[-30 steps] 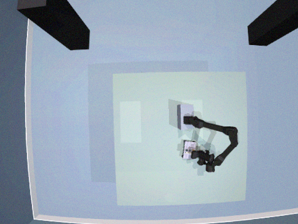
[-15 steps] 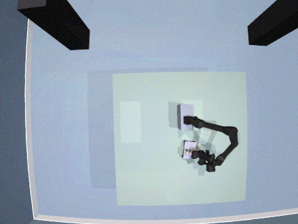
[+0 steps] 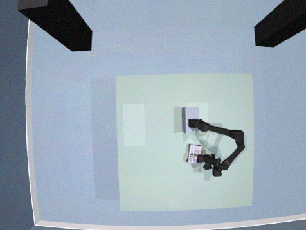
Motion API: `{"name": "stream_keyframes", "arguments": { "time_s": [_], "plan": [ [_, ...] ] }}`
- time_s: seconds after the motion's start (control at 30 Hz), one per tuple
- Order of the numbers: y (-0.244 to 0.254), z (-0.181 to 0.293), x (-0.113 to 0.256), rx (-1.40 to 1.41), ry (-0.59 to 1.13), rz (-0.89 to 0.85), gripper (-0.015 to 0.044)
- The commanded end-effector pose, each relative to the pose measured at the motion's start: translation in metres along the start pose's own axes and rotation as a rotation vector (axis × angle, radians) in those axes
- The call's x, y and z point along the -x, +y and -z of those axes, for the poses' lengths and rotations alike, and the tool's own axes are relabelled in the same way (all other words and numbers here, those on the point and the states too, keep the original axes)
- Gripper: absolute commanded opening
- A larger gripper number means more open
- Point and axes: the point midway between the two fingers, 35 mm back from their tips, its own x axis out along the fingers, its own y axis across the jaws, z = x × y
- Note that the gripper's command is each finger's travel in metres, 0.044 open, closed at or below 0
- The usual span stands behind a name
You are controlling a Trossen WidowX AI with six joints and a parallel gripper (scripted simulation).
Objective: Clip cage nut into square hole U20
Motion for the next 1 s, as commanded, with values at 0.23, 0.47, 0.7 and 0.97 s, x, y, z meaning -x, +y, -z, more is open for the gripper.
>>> {"name": "stream_keyframes", "arguments": {
  "time_s": [0.23, 0.47, 0.7, 0.97],
  "plan": [
    [0.0010, -0.0004, 0.0007, -0.004, -0.001, 0.022, 0.0029],
    [0.0006, -0.0005, 0.0006, -0.003, -0.001, 0.007, 0.0029],
    [0.0002, -0.0005, 0.0005, -0.003, -0.001, -0.009, 0.0029],
    [0.0002, -0.0005, 0.0005, -0.003, -0.001, -0.009, 0.0029]
  ]
}}
